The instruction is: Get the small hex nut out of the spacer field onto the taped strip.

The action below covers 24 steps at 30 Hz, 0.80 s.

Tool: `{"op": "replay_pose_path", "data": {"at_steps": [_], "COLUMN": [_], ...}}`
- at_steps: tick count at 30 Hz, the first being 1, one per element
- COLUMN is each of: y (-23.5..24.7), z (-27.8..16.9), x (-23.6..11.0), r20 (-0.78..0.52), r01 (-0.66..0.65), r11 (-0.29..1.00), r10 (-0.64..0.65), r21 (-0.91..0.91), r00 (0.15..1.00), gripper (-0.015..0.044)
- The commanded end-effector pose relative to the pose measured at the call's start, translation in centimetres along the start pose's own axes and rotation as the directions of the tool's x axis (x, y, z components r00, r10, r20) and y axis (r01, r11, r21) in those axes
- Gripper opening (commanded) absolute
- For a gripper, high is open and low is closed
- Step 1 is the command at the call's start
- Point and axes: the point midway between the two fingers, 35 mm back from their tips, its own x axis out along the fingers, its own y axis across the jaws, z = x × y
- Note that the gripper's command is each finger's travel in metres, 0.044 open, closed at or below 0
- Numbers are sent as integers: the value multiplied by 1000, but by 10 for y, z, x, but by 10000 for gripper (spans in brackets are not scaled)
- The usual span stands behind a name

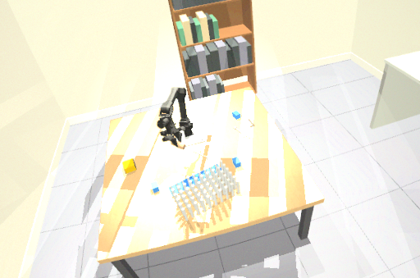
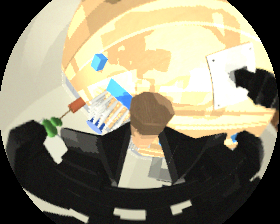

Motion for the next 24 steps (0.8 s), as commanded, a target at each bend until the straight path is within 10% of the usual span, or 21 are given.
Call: {"op": "replay_pose_path", "data": {"at_steps": [1,24], "y": [1,1], "z": [7,36], "x": [-6,-19], "r20": [-14,-34], "r01": [-14,-27], "r11": [988,778], "r10": [17,62], "r21": [154,628], "r00": [1000,998], "gripper": [0,0]}}
